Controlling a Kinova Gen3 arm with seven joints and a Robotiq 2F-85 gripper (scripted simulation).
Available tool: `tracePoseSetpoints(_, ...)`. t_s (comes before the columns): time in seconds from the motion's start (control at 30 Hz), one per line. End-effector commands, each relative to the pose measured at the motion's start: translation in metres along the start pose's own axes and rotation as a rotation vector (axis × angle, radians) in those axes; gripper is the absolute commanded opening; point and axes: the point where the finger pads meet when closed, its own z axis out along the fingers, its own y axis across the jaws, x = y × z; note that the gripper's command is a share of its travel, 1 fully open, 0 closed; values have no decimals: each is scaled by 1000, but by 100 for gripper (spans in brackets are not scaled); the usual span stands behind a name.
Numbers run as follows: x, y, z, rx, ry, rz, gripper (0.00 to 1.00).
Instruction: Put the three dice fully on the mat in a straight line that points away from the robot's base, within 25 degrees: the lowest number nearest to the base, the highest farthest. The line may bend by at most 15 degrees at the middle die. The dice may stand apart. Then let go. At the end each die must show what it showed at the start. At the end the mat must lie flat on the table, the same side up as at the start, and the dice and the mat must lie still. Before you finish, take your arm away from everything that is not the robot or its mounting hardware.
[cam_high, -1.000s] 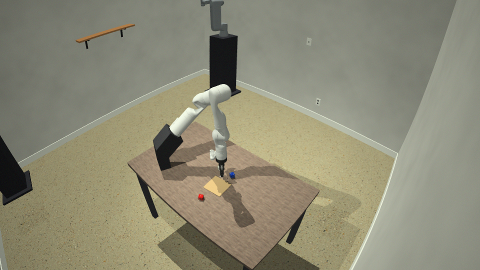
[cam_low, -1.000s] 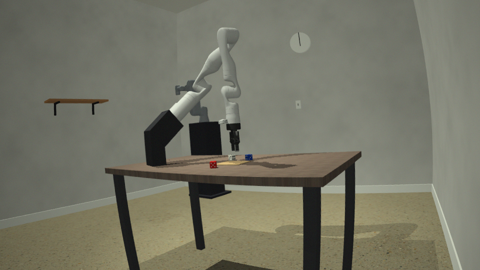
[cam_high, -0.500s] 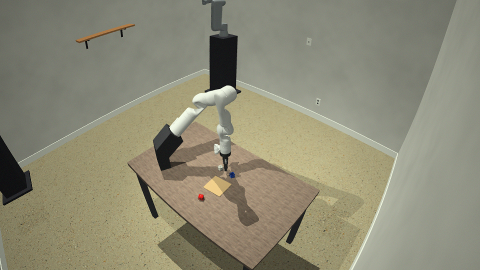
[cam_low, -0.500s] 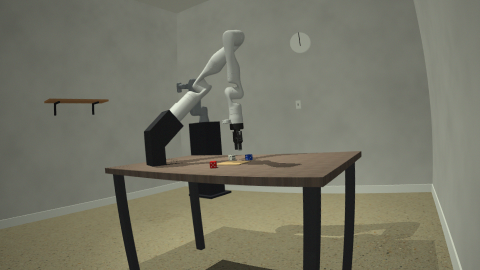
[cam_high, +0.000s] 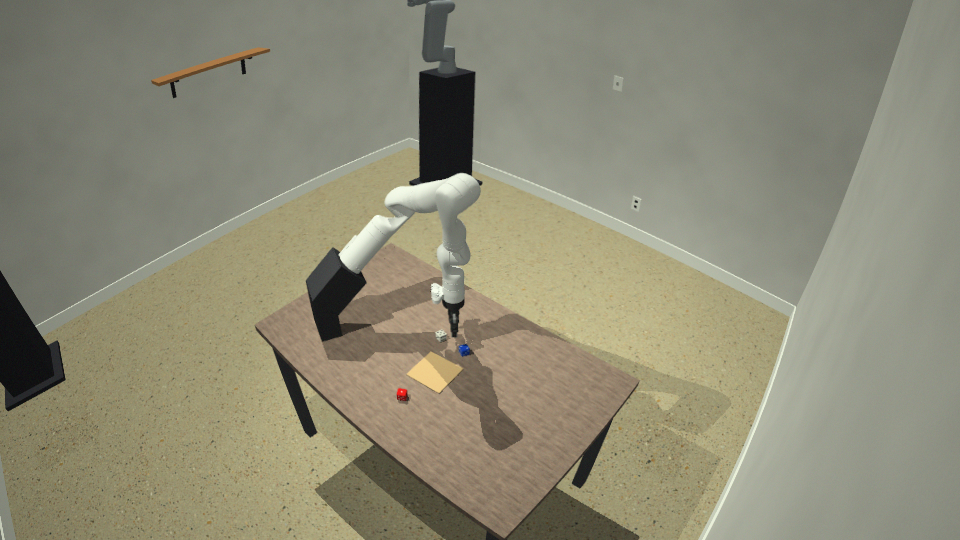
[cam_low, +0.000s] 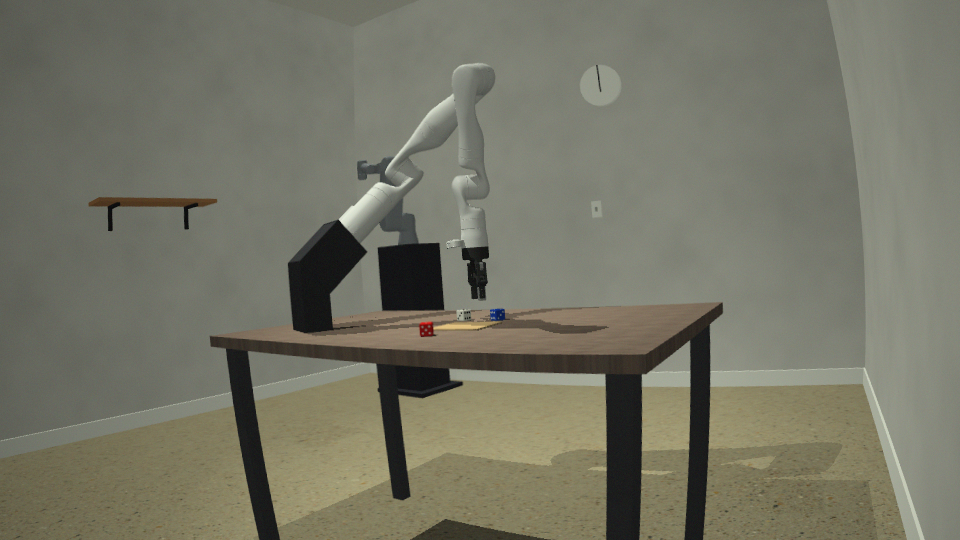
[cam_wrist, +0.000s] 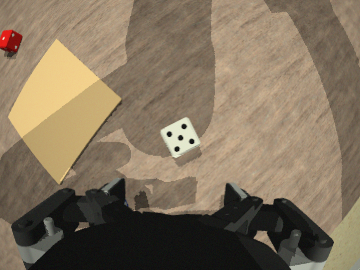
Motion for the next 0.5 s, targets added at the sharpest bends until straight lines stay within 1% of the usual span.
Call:
tracePoseSetpoints(0.0, -1, 2, 0, 2, 2, 2, 100)
tracePoseSetpoints(0.47, -1, 1, -1, 5, 1, 5, 100)
